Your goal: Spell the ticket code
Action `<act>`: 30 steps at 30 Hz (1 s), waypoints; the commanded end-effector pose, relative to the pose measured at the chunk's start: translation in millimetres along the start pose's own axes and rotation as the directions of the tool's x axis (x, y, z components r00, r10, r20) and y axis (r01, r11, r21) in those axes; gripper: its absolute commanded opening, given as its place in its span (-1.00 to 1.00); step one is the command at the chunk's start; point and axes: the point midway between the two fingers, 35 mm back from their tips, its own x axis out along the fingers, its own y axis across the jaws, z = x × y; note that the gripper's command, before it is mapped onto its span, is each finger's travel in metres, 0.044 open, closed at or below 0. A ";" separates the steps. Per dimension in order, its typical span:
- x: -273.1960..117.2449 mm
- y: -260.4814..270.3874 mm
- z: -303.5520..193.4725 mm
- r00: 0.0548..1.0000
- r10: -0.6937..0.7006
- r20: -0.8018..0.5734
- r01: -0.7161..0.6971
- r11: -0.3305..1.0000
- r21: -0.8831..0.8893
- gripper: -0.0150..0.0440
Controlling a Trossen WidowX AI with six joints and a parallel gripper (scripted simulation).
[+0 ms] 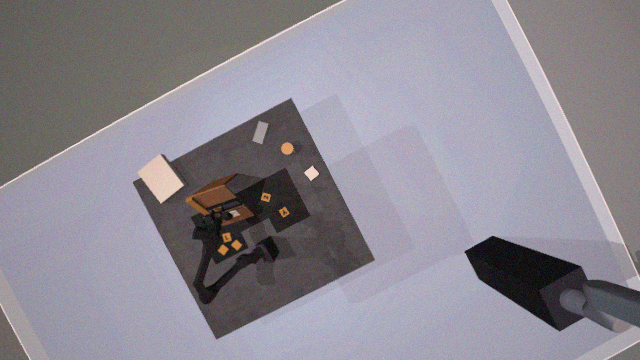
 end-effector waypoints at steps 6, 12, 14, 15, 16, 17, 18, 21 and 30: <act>-5.7 -0.1 0.0 1.000 0.000 0.006 0.000 1.000 0.002 0.51; -11.6 0.2 0.3 1.000 -0.001 0.006 0.001 1.000 0.002 0.51; -14.0 0.3 0.4 1.000 -0.001 0.006 0.001 1.000 0.002 0.51; -14.9 0.3 0.4 1.000 -0.001 0.006 0.001 1.000 0.002 0.51; -15.9 0.4 0.4 1.000 -0.001 0.006 0.001 1.000 0.002 0.51; -16.7 0.5 0.5 1.000 -0.001 0.006 0.001 1.000 0.002 0.51; -16.7 0.5 0.5 1.000 -0.001 0.006 0.001 1.000 0.002 0.51; -16.7 0.7 0.6 1.000 -0.001 0.006 0.001 1.000 0.002 0.51; -20.7 -1.9 -0.5 1.000 -0.001 0.006 0.001 1.000 0.002 0.51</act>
